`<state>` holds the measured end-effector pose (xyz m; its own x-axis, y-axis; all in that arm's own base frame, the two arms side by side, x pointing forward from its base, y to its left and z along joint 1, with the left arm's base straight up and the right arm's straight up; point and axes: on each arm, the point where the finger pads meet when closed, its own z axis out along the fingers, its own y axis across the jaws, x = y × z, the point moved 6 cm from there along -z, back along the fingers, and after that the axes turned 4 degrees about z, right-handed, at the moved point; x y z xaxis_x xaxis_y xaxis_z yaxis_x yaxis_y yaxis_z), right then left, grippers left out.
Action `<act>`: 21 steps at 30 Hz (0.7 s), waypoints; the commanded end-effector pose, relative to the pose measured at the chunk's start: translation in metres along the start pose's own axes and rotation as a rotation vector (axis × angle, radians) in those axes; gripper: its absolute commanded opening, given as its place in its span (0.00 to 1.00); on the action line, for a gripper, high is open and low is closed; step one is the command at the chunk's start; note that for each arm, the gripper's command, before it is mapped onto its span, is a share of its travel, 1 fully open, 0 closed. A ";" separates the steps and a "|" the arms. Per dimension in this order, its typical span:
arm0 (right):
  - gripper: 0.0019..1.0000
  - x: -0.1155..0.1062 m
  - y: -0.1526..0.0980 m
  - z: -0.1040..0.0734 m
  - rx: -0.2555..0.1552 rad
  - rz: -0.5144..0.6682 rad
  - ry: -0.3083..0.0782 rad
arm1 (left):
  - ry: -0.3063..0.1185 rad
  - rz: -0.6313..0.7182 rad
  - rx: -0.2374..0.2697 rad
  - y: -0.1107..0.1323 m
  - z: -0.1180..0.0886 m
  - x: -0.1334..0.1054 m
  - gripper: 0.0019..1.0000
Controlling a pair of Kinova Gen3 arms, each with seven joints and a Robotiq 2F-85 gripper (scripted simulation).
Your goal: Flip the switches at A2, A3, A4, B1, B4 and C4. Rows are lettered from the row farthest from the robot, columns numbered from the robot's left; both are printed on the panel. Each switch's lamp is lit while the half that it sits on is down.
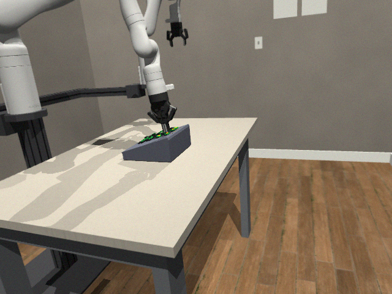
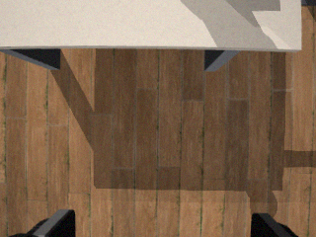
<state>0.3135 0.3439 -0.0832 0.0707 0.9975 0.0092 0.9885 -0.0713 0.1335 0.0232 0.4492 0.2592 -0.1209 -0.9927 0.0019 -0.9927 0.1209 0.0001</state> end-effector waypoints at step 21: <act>0.10 0.000 0.000 -0.024 -0.001 0.000 0.001 | -0.002 0.000 0.000 0.000 -0.001 0.000 1.00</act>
<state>0.3114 0.3439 -0.0676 0.0707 0.9975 0.0096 0.9885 -0.0713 0.1335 0.0232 0.4492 0.2592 -0.1209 -0.9927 0.0019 -0.9927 0.1209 0.0001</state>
